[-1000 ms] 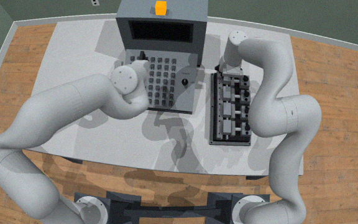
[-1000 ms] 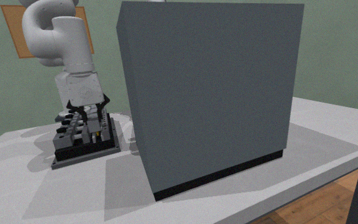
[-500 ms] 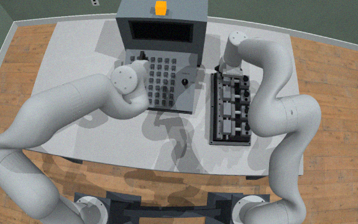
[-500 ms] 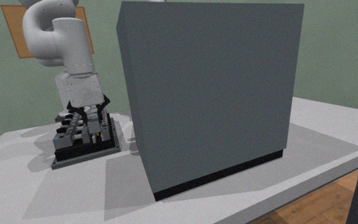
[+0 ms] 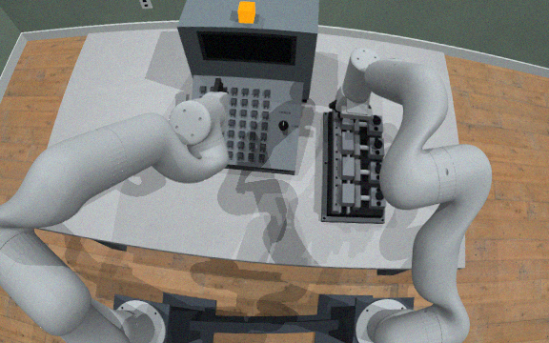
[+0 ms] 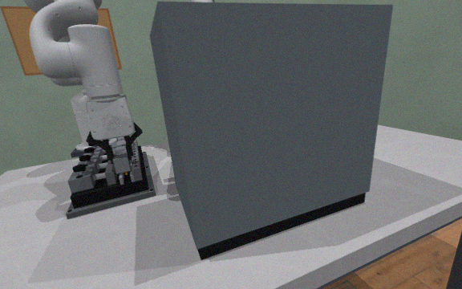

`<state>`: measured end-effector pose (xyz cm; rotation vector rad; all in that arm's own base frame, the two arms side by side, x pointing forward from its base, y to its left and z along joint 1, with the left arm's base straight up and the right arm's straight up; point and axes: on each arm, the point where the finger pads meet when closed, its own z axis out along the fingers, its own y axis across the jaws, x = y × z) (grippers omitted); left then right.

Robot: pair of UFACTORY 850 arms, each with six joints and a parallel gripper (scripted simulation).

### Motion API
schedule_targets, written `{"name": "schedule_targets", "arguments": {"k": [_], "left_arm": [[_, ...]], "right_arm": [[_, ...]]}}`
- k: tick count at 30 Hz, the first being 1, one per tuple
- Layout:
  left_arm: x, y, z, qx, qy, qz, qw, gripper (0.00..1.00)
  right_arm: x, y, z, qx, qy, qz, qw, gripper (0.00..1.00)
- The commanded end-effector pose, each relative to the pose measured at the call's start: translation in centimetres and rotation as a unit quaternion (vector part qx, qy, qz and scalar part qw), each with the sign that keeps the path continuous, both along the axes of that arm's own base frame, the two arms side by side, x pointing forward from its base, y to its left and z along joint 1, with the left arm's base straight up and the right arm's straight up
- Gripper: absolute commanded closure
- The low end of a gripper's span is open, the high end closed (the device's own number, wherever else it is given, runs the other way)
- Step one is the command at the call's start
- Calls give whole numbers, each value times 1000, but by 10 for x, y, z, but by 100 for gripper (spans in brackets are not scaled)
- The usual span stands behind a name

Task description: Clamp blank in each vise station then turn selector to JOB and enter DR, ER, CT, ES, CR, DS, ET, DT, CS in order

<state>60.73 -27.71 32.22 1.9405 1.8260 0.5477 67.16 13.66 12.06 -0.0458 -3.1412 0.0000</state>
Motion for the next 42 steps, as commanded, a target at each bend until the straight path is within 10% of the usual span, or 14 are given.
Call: {"name": "schedule_targets", "arguments": {"k": [1, 21, 22, 33, 36, 42], "left_arm": [[1, 0, 1, -1, -1, 0, 1000, 0], [1, 0, 1, -1, -1, 0, 1000, 0], [1, 0, 1, -1, -1, 0, 1000, 0], [1, 0, 1, -1, -1, 0, 1000, 0], [1, 0, 1, -1, -1, 0, 1000, 0], [1, 0, 1, -1, -1, 0, 1000, 0]], "right_arm": [[1, 0, 1, 0, -1, 0, 1000, 100], [1, 0, -4, 0, -1, 0, 1000, 100], [1, 0, -4, 0, -1, 0, 1000, 31], [1, 0, -4, 0, -1, 0, 1000, 31], [1, 0, 61, 0, -1, 0, 1000, 31], [1, 0, 107, 0, -1, 0, 1000, 31]]}}
